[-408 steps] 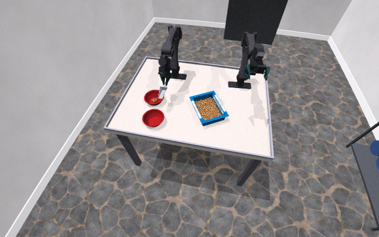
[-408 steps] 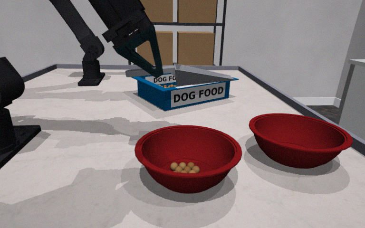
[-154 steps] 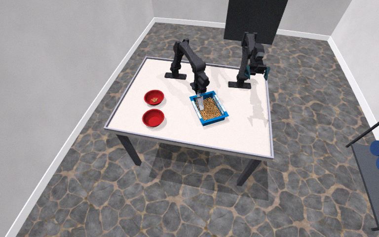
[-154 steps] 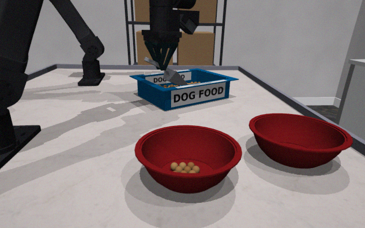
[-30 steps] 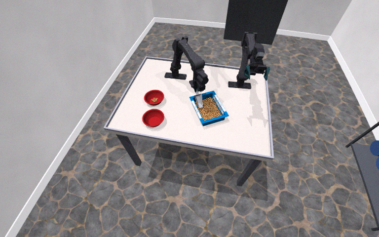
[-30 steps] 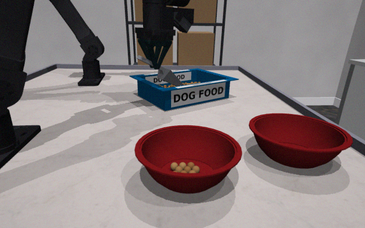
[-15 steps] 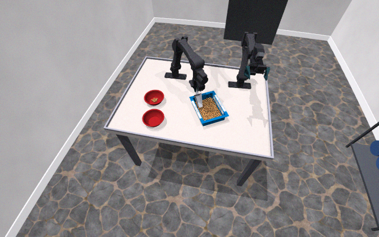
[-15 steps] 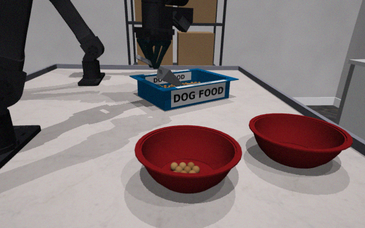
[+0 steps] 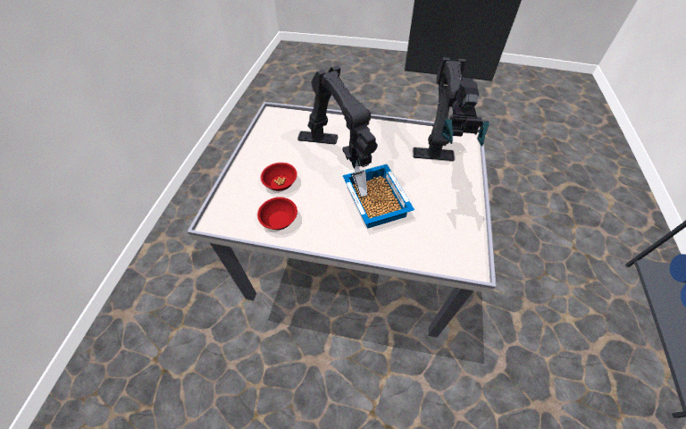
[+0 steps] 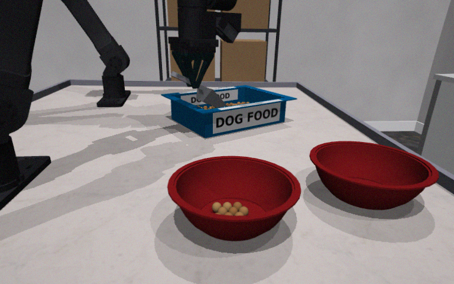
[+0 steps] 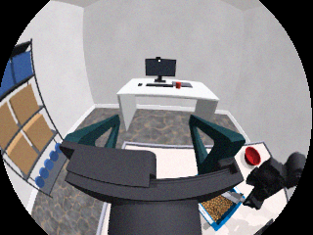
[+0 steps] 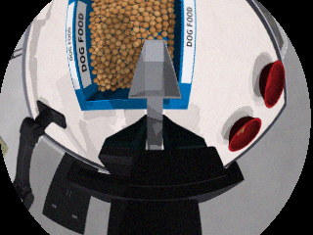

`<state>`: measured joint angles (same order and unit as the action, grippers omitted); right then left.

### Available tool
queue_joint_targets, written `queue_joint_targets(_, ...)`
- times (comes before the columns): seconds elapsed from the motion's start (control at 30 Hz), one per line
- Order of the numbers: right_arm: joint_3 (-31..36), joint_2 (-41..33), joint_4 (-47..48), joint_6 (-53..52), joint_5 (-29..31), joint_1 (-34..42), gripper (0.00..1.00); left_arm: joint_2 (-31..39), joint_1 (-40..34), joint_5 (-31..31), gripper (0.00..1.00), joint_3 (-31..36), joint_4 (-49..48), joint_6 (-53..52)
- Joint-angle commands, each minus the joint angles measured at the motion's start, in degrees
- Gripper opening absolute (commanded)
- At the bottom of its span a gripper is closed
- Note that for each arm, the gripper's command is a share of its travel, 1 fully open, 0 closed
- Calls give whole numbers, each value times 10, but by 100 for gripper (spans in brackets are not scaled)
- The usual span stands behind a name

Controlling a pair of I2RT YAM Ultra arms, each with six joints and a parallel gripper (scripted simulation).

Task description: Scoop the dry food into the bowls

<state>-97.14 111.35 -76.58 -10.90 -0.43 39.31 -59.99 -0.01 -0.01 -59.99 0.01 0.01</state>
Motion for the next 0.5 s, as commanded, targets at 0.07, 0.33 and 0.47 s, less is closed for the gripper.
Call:
queue_joint_targets(0.07, 4, 11, 21, 4, 3, -9, 0, 5, 0, 0, 100, -7, 1, 0)
queue_joint_targets(0.33, -13, -3, 26, 2, 2, -8, 0, 5, 0, 0, 100, -7, 1, 0)
queue_joint_targets(0.47, -13, 21, 27, 4, 2, -9, 0, 5, 0, 0, 100, -7, 1, 0)
